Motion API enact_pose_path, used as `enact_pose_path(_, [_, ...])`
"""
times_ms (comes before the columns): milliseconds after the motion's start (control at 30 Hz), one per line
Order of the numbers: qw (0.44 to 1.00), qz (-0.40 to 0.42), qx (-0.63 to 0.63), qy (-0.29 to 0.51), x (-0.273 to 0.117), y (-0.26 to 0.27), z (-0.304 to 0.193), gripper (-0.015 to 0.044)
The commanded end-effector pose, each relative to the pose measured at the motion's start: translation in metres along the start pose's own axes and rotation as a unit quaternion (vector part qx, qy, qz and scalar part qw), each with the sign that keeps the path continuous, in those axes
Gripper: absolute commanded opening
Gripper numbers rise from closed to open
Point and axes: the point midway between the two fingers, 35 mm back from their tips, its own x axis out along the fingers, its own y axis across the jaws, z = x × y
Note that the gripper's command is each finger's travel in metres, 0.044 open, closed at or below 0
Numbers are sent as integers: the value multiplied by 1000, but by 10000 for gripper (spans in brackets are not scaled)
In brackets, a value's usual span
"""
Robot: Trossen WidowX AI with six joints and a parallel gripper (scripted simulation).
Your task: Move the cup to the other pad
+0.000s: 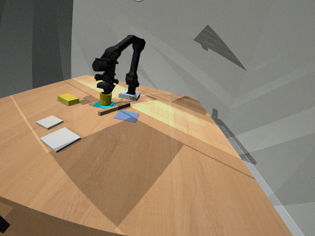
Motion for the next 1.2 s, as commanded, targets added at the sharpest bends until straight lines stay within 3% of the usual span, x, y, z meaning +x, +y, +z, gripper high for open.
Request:
enact_pose_path(0, [1000, 1, 0, 0, -3, 1, 0, 146])
enact_pose_path(1167, [1000, -1, -3, 2, -48, -2, 0, 146])
